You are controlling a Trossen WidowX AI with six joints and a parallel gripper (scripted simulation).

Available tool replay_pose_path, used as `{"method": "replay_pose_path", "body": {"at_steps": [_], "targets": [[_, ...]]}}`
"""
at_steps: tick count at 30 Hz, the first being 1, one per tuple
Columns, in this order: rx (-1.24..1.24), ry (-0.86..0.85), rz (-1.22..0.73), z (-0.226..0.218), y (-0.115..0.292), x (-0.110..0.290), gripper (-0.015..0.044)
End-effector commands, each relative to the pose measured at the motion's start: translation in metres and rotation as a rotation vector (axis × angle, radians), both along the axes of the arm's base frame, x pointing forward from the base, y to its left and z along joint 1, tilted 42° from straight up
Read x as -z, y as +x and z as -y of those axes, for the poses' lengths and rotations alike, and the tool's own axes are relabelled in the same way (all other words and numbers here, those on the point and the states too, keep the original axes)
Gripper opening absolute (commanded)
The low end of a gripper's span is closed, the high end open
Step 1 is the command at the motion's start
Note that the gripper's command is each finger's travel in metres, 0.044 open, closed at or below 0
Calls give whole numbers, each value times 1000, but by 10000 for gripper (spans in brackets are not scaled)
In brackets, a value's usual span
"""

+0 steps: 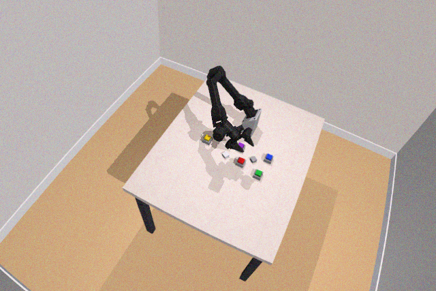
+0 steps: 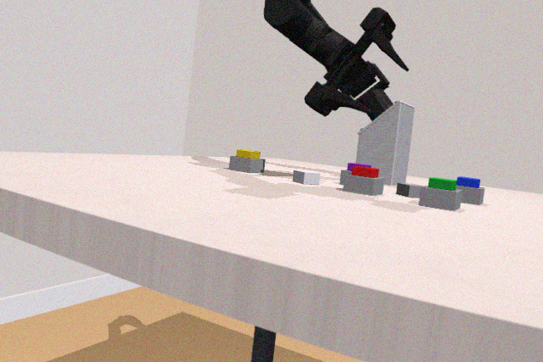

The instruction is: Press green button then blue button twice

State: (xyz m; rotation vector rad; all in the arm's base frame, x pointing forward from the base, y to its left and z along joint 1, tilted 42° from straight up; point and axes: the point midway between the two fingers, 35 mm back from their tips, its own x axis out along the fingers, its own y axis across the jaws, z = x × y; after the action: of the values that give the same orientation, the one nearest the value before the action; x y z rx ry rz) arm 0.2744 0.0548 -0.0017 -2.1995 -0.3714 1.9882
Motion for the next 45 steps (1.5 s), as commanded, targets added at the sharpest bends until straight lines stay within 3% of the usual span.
{"method": "replay_pose_path", "body": {"at_steps": [1,3,14,19,24,26,40,45], "targets": [[-19,-8,1,0,1,1,400],[-177,-66,2,-3,5,6,400],[-1594,-365,-146,-38,33,51,400],[-2267,-359,-332,-59,41,72,400],[-2881,-231,-616,-84,46,92,400],[-2973,-190,-666,-87,46,95,400],[-2976,-189,-668,-88,46,95,400],[-2976,-190,-671,-48,45,138,269]]}}
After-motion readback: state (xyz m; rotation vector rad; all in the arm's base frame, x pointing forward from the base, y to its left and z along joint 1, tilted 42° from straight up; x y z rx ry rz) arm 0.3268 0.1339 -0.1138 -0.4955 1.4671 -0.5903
